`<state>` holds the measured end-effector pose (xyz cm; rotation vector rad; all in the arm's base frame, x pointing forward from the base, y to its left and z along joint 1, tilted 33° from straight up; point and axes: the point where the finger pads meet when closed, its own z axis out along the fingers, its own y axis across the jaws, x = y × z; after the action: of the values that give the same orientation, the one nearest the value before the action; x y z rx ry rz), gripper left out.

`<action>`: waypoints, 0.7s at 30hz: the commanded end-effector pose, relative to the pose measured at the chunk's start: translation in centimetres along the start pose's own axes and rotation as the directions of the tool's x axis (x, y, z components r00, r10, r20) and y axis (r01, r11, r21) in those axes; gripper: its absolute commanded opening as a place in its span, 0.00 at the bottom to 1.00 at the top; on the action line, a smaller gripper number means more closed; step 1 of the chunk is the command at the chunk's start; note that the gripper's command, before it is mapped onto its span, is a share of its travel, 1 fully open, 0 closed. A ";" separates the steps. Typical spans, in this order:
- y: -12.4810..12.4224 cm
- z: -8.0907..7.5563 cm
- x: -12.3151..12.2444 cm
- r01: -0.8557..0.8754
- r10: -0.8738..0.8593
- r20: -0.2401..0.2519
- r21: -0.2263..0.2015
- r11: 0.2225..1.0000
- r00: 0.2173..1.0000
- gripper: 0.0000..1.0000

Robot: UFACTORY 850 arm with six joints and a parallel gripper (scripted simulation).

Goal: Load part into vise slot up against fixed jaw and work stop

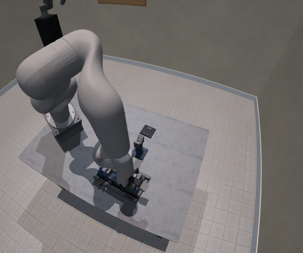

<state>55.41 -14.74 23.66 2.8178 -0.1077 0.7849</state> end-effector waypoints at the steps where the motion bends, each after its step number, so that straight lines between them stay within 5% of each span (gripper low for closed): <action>1: -0.3 0.0 0.0 0.001 -0.001 0.001 0.009 1.000 1.000 0.00; 21: 0.7 0.0 0.0 0.001 -0.001 0.001 0.009 1.000 1.000 0.00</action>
<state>55.38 -14.80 23.67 2.8292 -0.1014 0.7834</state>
